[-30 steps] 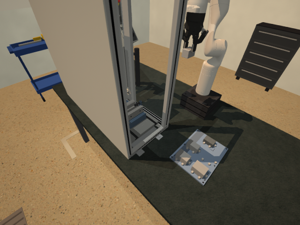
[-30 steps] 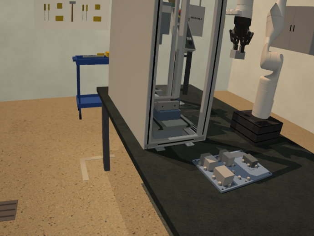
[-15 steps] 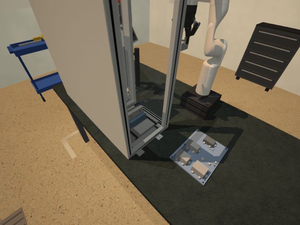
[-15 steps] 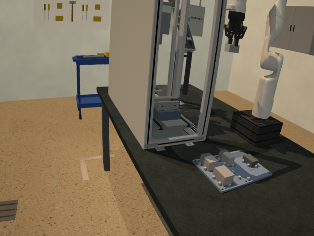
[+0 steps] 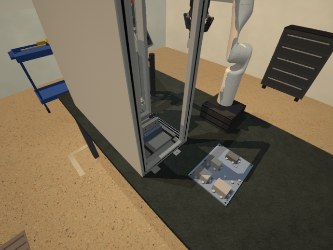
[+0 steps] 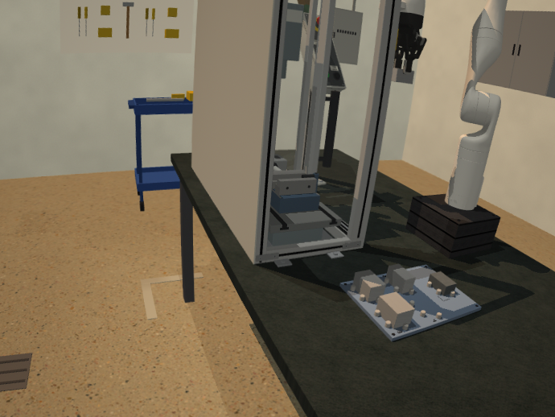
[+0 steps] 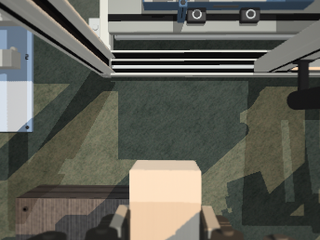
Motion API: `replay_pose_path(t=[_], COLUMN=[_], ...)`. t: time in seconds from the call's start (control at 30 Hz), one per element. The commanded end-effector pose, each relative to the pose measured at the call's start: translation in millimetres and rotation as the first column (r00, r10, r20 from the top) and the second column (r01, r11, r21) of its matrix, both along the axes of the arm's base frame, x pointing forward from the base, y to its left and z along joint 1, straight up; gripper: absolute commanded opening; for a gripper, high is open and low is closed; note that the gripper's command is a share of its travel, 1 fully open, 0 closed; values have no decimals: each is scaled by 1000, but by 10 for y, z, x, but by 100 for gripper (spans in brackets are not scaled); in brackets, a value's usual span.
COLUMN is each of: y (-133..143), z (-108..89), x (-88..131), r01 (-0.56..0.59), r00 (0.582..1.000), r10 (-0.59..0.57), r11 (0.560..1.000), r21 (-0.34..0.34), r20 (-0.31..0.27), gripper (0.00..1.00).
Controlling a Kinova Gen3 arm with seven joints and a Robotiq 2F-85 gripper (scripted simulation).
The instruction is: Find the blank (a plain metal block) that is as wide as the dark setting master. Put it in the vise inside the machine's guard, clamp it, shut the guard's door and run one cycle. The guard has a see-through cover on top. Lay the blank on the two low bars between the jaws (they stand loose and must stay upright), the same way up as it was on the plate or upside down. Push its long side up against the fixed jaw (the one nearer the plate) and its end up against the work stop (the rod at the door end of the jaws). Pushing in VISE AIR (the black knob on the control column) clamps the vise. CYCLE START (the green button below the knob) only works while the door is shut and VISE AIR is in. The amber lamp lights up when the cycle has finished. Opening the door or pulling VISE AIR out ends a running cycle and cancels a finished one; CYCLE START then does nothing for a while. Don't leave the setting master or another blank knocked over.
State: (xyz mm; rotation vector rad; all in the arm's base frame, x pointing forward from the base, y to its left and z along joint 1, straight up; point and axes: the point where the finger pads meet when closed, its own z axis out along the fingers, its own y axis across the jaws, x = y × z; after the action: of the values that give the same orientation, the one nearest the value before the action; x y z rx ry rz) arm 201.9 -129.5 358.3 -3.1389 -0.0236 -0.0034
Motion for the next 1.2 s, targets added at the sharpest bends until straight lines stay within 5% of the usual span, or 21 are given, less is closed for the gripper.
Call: replay_pose_path(t=[0.0, 0.2, 0.37, 0.77, 0.93, 1.17], y=[-40, -40, -387, -387, -384, -384], z=[34, 34, 211, 211, -290, -290], x=[9, 9, 15, 15, 15, 15], r01=[-3, -3, -3, -3, -3, -3], r00=[1000, 1000, 1000, 1000, 1000, 1000], r10=[3, 3, 3, 3, 3, 3], r11=[1000, 1000, 1000, 1000, 1000, 1000], r21=[2, 2, 2, 2, 2, 2], r20=[-2, -2, -2, -2, -2, -2], gripper=[10, 10, 10, 10, 10, 10])
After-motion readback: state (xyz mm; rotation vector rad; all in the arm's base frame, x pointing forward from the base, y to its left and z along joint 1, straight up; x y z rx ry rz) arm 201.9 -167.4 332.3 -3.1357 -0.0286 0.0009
